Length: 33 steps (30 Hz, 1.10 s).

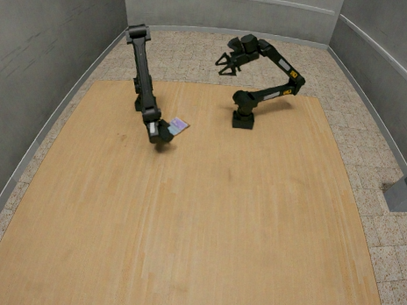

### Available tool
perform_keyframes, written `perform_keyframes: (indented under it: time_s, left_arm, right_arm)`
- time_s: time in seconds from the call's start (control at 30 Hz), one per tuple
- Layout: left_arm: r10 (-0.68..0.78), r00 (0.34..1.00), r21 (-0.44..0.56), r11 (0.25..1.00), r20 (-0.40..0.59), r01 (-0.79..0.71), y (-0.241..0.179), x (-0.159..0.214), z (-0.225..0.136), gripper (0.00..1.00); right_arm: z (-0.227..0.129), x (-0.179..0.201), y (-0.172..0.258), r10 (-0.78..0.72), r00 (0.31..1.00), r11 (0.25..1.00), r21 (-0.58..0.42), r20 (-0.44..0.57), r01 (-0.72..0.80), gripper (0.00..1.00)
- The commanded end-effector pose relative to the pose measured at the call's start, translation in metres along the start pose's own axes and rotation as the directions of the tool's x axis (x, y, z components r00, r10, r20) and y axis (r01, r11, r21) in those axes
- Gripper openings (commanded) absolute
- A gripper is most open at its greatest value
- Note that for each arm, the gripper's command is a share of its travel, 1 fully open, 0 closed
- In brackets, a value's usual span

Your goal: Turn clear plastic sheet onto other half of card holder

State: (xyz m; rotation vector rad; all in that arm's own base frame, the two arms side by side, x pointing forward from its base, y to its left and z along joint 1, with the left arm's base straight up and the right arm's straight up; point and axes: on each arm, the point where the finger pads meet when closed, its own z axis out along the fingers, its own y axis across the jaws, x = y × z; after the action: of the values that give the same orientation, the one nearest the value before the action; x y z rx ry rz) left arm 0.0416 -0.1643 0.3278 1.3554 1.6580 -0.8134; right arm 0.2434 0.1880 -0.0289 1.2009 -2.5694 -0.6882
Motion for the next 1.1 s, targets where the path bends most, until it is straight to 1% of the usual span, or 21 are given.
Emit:
perform_keyframes:
  time_s: [0.0,0.13,0.27,0.33,0.37,0.47,0.6,0.7,0.73,0.93,1.07]
  left_arm:
    - [-0.014,0.999,-0.007,1.0,0.032,0.014,-0.001,-0.008,0.002,1.0]
    - [-0.015,0.999,-0.009,1.0,0.049,0.016,-0.001,-0.012,-0.002,1.0]
    - [-0.021,0.999,-0.008,1.0,0.037,0.021,-0.001,-0.008,0.004,1.0]
    - [-0.021,0.999,-0.008,1.0,0.037,0.021,-0.001,-0.008,0.004,1.0]
    - [-0.022,0.998,-0.008,1.0,0.053,0.022,-0.002,-0.014,0.0,1.0]
    - [-0.026,0.999,-0.009,1.0,0.048,0.027,-0.002,-0.01,0.004,1.0]
    - [-0.03,0.997,-0.01,0.999,0.065,0.031,-0.002,-0.016,0.0,1.0]
    - [-0.034,0.997,-0.01,0.999,0.064,0.035,-0.002,-0.014,0.003,1.0]
    - [-0.034,0.997,-0.01,0.999,0.064,0.035,-0.002,-0.014,0.003,1.0]
    - [-0.038,0.998,-0.007,0.999,0.052,0.038,-0.003,-0.012,0.002,1.0]
    - [-0.054,0.997,0.001,0.999,0.058,0.054,-0.005,-0.018,-0.012,1.0]
  right_arm:
    - [-0.002,-0.007,-0.002,0.009,1.0,1.0,0.003,0.016,-0.009,0.12]
    - [-0.003,-0.007,-0.002,0.006,1.0,1.0,0.006,0.02,-0.006,0.06]
    - [-0.005,-0.008,-0.002,-0.007,1.0,1.0,0.009,0.024,0.007,0.01]
    - [-0.005,-0.008,-0.002,-0.007,1.0,1.0,0.009,0.024,0.007,0.01]
    - [-0.005,-0.008,-0.002,-0.007,1.0,1.0,0.009,0.024,0.007,0.01]
    - [-0.005,-0.007,-0.002,-0.007,1.0,1.0,0.009,0.024,0.007,0.01]
    - [-0.005,0.001,0.017,0.026,1.0,1.0,0.001,0.007,-0.026,0.01]
    - [-0.007,0.001,0.027,0.002,1.0,1.0,0.001,0.008,-0.002,0.01]
    - [-0.012,-0.007,0.027,-0.017,1.0,1.0,0.007,0.022,0.017,0.01]
    - [-0.009,-0.005,0.022,-0.002,1.0,1.0,0.005,0.018,0.002,0.01]
    - [-0.009,-0.006,0.022,-0.003,1.0,1.0,0.005,0.019,0.003,0.01]
